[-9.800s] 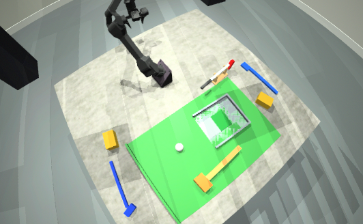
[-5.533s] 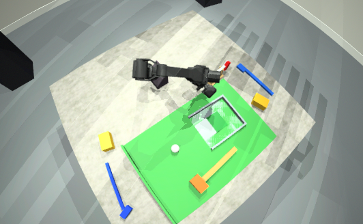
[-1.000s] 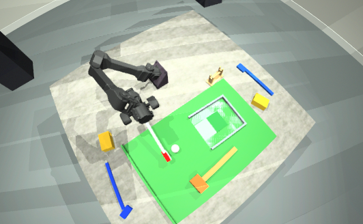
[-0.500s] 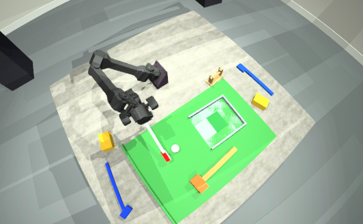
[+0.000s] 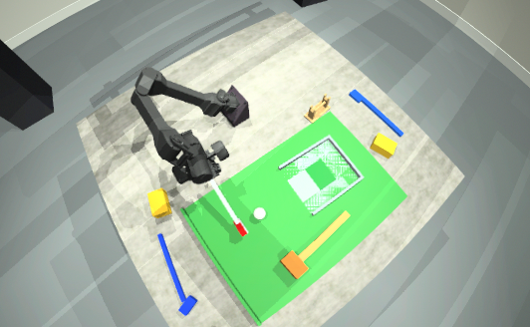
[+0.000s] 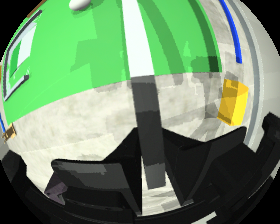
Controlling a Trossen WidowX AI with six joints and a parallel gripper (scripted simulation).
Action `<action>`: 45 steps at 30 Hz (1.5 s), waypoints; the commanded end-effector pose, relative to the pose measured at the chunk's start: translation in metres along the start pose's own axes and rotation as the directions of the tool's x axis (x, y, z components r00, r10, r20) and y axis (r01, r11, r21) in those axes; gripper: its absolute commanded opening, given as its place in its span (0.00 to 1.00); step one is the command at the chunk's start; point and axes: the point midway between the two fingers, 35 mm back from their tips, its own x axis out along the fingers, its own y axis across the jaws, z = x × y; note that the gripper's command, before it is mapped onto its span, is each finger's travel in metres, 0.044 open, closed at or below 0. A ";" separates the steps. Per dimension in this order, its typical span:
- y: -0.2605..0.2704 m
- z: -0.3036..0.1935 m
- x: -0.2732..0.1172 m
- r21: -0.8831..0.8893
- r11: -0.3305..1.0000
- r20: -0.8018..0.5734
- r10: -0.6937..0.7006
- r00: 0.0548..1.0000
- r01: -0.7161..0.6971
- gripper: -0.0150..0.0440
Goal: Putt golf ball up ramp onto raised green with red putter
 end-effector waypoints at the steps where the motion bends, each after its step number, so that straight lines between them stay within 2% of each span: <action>1: 0.009 0.003 0.001 0.001 1.000 0.000 0.006 1.000 -0.006 0.25; 12: 0.134 0.000 -0.001 0.001 1.000 0.004 0.004 1.000 -0.004 0.25; 19: 0.136 0.000 -0.008 0.000 1.000 0.005 0.005 1.000 -0.005 0.25; 31: 0.136 0.000 -0.060 0.000 1.000 0.003 0.004 1.000 -0.004 0.25; 45: 0.136 -0.001 -0.053 -0.010 1.000 0.003 0.004 1.000 -0.004 0.25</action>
